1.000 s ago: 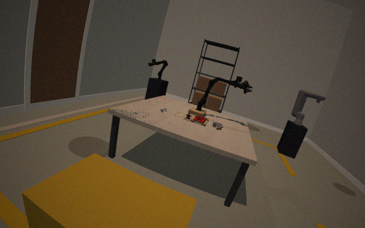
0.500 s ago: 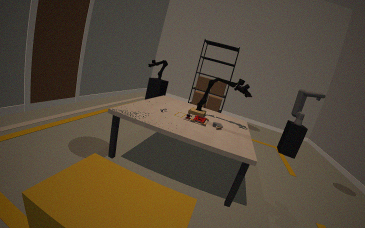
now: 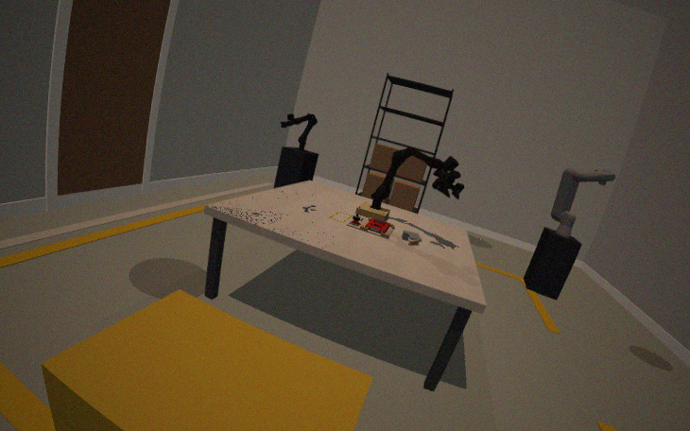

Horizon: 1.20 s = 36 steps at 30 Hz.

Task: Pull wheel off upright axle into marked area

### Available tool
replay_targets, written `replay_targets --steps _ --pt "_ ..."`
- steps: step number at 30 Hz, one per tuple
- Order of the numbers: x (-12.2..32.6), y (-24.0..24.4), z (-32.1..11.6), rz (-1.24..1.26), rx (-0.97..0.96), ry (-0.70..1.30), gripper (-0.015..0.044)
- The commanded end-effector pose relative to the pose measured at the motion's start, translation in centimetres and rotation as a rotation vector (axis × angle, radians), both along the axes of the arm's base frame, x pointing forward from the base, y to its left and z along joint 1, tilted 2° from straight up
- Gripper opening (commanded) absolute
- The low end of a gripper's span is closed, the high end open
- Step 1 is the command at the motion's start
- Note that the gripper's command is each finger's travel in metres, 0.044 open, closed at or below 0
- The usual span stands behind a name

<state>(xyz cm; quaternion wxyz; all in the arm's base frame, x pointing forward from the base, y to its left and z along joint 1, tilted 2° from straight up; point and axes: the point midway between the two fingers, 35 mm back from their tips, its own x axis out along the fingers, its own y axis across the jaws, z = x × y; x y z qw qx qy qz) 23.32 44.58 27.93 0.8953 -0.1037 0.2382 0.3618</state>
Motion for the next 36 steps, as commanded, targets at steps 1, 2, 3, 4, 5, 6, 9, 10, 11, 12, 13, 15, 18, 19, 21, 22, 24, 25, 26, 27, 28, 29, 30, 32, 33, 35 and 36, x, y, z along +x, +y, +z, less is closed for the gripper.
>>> replay_targets --steps 1,2,3,4,5,6,9,10,11,12,13,15,18,19,21,22,24,25,26,27,28,29,30,32,33,35,36 --pt "4.0 -3.2 -2.5 -0.145 -0.003 0.127 0.0300" --pt "5.0 -4.1 -3.0 -0.188 -0.001 0.161 0.0300" --pt "6.0 -5.1 -3.6 -0.232 0.002 0.194 0.0300" --pt "7.0 -6.2 -4.2 -0.277 0.006 0.227 0.0300" --pt "8.1 -7.3 -4.7 -0.316 0.011 0.253 0.0300" --pt "9.0 -8.4 -5.1 -0.354 0.017 0.278 0.0300" --pt "10.9 -10.8 -6.2 -0.436 0.030 0.332 0.0300" --pt "11.4 -11.7 -6.5 -0.467 0.036 0.353 0.0300" --pt "12.0 -12.7 -6.9 -0.504 0.043 0.378 0.0300" --pt "12.6 -13.8 -7.3 -0.544 0.050 0.404 0.0300" --pt "13.1 -14.7 -7.7 -0.577 0.057 0.426 0.0300" --pt "13.9 -16.4 -8.4 -0.647 0.071 0.473 0.0300" --pt "15.3 -20.5 -9.9 -0.821 0.111 0.584 0.0300" --pt "15.7 -22.0 -10.4 -0.882 0.126 0.620 0.0300" --pt "16.2 -24.8 -11.4 -1.004 0.158 0.692 0.0300" --pt "16.4 -26.2 -11.8 -1.067 0.176 0.727 0.0300" --pt "16.6 -29.1 -12.7 -1.194 0.213 0.795 0.0300" --pt "16.6 -30.6 -13.1 -1.265 0.235 0.830 0.0300" --pt "16.5 -32.2 -13.4 -1.337 0.259 0.865 0.0300" --pt "16.4 -33.8 -13.8 -1.410 0.283 0.899 0.0300" --pt "16.2 -35.3 -14.1 -1.484 0.309 0.932 0.0300" --pt "16.0 -36.8 -14.5 -1.558 0.335 0.965 0.0300" --pt "15.6 -38.1 -14.8 -1.631 0.360 1.000 0.0300" --pt "14.8 -40.7 -15.4 -1.779 0.413 1.067 0.0300" --pt "14.3 -41.9 -15.7 -1.854 0.440 1.100 0.0300" --pt "13.6 -43.5 -16.0 -1.955 0.477 1.142 0.0300" --pt "13.5 -43.7 -16.0 -1.967 0.481 1.147 0.0300"
